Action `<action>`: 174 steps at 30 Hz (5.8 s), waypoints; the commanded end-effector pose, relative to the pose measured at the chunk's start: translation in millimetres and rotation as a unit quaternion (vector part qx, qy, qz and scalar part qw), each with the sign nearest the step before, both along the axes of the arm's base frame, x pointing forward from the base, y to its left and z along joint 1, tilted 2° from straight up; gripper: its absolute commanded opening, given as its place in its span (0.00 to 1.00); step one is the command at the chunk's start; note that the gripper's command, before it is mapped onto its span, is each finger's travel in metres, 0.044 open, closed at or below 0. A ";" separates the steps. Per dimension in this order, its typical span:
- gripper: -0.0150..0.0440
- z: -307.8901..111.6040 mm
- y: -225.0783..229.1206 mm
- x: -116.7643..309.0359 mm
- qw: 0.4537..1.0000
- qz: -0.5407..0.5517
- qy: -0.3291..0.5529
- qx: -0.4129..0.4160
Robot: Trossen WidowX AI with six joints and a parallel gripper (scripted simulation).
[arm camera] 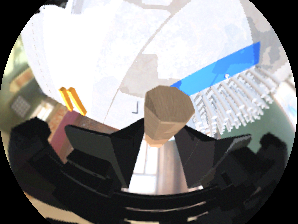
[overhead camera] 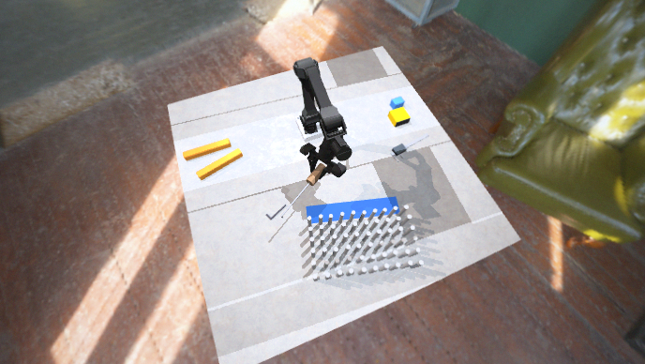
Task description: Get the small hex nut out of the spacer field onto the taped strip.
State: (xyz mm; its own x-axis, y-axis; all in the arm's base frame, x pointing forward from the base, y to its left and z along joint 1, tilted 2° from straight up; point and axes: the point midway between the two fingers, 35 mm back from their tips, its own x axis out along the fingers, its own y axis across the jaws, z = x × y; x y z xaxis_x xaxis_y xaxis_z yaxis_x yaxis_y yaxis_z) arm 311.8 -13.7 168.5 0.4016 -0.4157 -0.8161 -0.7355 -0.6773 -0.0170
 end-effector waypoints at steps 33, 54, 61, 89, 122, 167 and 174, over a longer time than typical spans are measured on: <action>0.25 21.1 -190.8 -28.6 0.962 -0.273 -0.015 0.001; 0.25 10.8 -211.1 -34.4 0.954 -0.299 -0.016 0.000; 0.25 4.1 -212.2 -32.4 0.954 -0.299 -0.016 0.000; 0.25 -22.7 -215.6 -26.2 0.954 -0.299 -0.016 0.000; 0.25 -54.3 -217.9 -22.1 0.954 -0.299 -0.016 0.000; 0.25 -96.5 -218.1 -22.0 0.954 -0.299 -0.016 0.000; 0.25 -102.9 -217.8 -22.6 0.954 -0.299 -0.016 0.000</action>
